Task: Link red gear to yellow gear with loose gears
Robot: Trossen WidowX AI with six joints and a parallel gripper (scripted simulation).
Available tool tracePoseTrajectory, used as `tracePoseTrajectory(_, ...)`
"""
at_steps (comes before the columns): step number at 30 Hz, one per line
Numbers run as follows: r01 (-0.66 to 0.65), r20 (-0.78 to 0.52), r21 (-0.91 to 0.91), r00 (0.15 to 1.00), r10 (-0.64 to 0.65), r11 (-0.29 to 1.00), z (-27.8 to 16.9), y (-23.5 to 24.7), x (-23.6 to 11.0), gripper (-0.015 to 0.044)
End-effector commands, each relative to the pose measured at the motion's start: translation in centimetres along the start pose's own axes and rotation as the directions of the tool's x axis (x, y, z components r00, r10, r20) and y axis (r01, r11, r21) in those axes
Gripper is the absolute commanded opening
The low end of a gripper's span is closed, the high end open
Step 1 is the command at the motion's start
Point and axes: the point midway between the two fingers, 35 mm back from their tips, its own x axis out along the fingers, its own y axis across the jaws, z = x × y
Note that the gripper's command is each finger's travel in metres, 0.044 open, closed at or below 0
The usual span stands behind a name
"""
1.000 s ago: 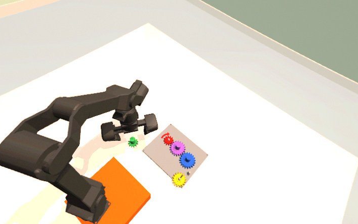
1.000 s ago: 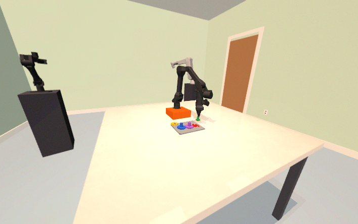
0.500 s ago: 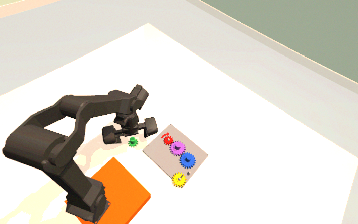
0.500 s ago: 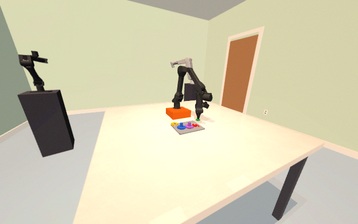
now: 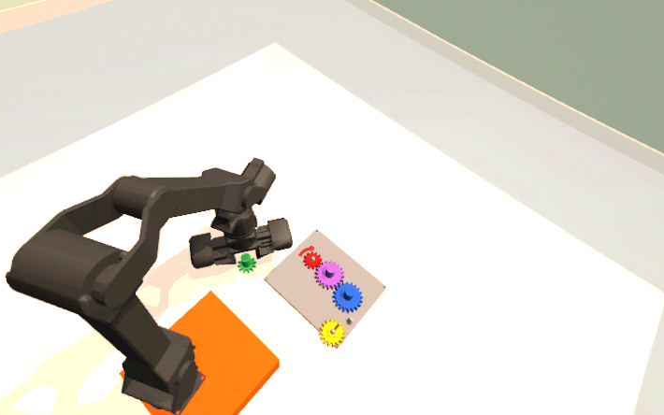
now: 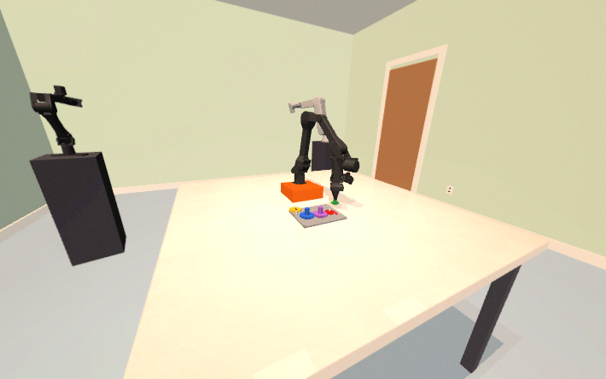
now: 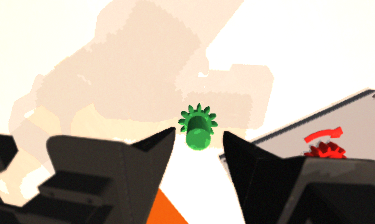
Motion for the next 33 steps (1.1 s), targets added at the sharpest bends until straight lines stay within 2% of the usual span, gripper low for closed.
tracePoseTrajectory(1,-0.005,0.003,0.003,1.000,0.005,1.000,0.0,0.1,0.1,0.0099)
tracePoseTrajectory(2,-0.005,0.003,0.003,1.000,0.005,1.000,0.0,0.1,0.1,0.0072)
tracePoseTrajectory(11,-0.005,0.003,0.003,1.000,0.005,1.000,0.0,0.1,0.1,0.0000)
tracePoseTrajectory(33,-0.001,0.006,0.008,1.000,0.001,1.000,1.0,-0.7,-4.6,0.0000)
